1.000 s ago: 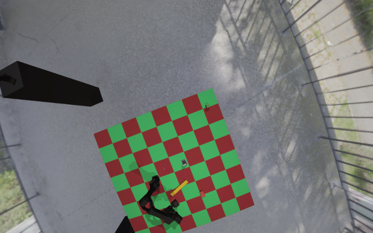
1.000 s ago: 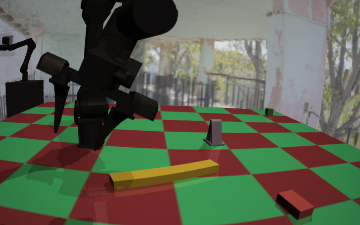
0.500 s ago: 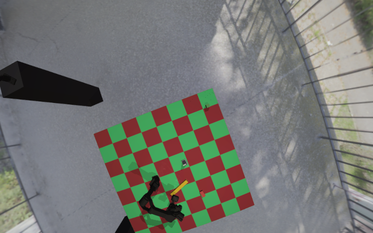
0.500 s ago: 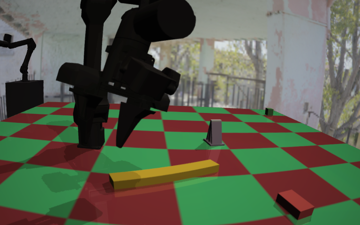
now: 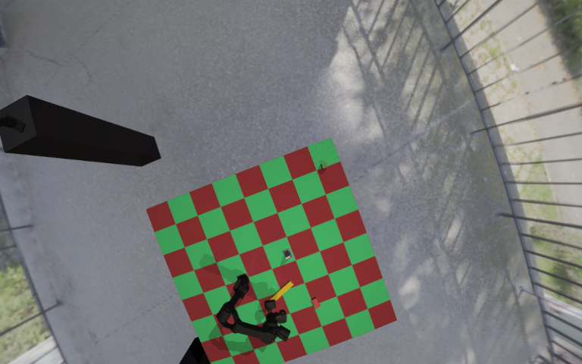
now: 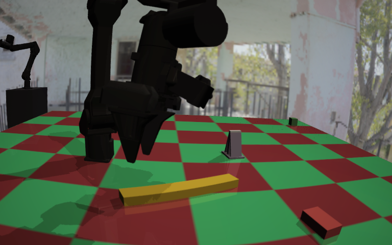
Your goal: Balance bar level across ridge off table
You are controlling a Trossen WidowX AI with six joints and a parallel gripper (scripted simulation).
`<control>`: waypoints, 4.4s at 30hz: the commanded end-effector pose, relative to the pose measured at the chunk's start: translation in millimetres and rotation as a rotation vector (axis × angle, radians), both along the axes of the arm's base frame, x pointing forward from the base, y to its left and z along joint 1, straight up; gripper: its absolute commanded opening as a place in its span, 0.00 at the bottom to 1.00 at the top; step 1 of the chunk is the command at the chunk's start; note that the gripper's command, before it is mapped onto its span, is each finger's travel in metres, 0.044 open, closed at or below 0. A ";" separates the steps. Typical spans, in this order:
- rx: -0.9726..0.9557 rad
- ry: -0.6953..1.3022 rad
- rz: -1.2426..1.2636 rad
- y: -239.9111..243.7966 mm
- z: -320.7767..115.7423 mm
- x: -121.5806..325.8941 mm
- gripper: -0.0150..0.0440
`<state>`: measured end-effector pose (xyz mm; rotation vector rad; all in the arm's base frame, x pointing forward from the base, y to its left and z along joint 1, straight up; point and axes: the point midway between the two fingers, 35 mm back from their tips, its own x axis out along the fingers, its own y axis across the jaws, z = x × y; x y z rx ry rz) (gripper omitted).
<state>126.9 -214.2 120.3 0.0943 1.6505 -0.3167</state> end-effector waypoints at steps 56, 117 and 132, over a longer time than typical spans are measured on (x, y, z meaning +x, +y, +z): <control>0.135 -0.074 0.659 33.7 -73.2 37.8 0.79; 0.134 -0.073 0.657 30.0 -1.8 40.9 0.25; 0.134 -0.074 0.659 34.9 37.1 36.7 0.25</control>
